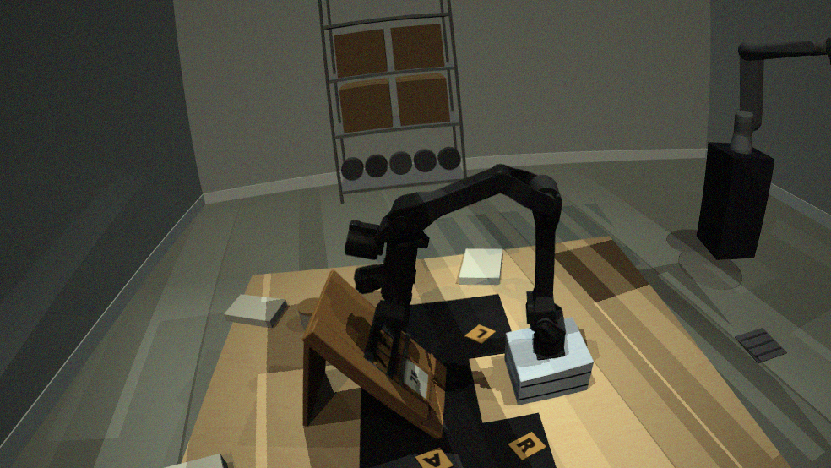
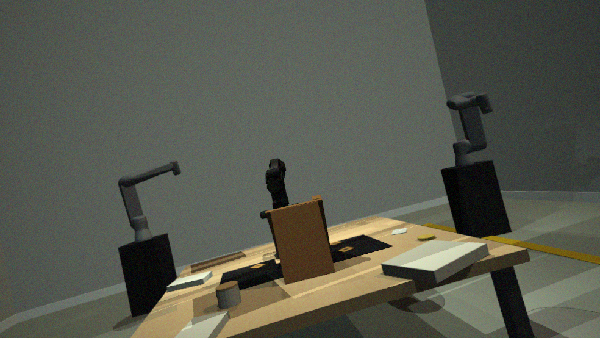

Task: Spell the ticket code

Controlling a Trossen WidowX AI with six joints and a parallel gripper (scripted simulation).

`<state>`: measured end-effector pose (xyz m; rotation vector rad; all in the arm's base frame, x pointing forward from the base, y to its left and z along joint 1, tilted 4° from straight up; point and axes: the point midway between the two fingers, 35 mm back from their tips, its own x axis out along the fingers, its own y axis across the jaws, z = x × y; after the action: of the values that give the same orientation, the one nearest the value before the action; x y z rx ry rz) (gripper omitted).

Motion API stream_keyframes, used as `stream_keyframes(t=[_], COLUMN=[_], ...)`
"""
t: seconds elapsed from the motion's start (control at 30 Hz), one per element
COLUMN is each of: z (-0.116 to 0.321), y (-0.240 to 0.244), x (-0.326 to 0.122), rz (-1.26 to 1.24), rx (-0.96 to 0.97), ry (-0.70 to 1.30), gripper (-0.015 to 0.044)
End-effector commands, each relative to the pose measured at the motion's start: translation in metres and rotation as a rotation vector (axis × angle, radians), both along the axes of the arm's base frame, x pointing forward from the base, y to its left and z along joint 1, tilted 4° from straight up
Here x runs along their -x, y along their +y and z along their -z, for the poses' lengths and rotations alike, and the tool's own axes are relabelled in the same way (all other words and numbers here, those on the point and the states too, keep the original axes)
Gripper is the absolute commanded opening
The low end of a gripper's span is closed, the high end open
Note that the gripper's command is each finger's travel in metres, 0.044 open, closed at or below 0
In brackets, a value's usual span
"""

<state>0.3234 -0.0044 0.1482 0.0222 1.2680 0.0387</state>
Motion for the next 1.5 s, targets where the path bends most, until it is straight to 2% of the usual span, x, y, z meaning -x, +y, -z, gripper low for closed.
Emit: stream_keyframes(t=[0.0,1.47], z=[0.001,0.008], y=[0.001,0.004], x=[-0.003,-0.015], rz=[-0.001,-0.001], rx=[-0.004,-0.004], ry=[-0.001,-0.002], gripper=[0.0,0.0])
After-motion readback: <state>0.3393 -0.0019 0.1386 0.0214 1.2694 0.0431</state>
